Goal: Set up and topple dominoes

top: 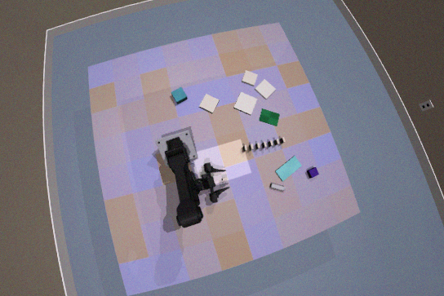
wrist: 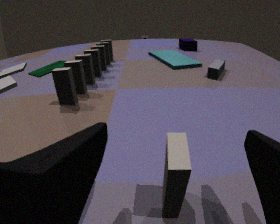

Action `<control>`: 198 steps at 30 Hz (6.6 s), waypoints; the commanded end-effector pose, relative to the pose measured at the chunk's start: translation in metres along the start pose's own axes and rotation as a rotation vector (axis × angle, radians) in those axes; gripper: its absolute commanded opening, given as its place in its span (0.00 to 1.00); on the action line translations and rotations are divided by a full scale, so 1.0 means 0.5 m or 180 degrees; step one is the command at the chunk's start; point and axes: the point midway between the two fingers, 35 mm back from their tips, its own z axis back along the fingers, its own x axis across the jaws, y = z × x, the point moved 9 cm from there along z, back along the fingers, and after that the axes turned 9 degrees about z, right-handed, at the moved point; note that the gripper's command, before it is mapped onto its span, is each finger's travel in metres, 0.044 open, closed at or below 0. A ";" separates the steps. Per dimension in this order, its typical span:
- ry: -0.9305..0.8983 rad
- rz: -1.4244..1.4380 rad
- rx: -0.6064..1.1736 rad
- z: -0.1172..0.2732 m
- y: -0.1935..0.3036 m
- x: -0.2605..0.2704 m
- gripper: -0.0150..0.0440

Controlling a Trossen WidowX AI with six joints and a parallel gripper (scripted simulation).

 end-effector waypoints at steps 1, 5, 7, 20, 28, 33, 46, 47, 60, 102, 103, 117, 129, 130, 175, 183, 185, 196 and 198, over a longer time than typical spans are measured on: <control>0.0001 0.0021 -0.0003 0.001 -0.011 -0.006 1.00; 0.0001 0.0013 -0.0002 0.005 -0.045 -0.014 1.00; 0.0001 0.0009 -0.0001 0.007 -0.062 -0.015 1.00; -0.0052 0.0119 0.0104 -0.032 -0.094 -0.026 1.00; -0.0162 0.0221 0.0200 -0.110 -0.121 -0.067 1.00; -0.0386 0.0259 0.0629 -0.159 -0.124 -0.065 1.00; -0.2790 0.2266 0.2671 -0.220 -0.256 -0.018 1.00; -0.3027 0.2587 0.2786 -0.213 -0.275 -0.020 1.00; -0.3965 0.4119 0.3041 -0.177 -0.353 -0.040 1.00; -0.3956 0.4130 0.3052 -0.199 -0.196 -0.022 0.91; -0.3956 0.4130 0.3052 -0.199 -0.196 -0.022 0.87; -0.3956 0.4130 0.3052 -0.199 -0.196 -0.022 0.44; -0.4011 0.4032 0.2997 -0.201 -0.345 -0.031 0.44; -0.4011 0.4037 0.3003 -0.195 -0.372 -0.034 0.44; -0.0512 -0.0067 0.4526 -0.353 -0.521 0.203 0.44; -0.0512 -0.0067 0.4526 -0.353 -0.521 0.203 0.44; -0.0512 -0.0067 0.4526 -0.353 -0.521 0.203 0.44; -0.0526 -0.0170 0.4526 -0.372 -0.445 0.220 0.44; -0.0529 -0.0162 0.4523 -0.378 -0.422 0.223 0.44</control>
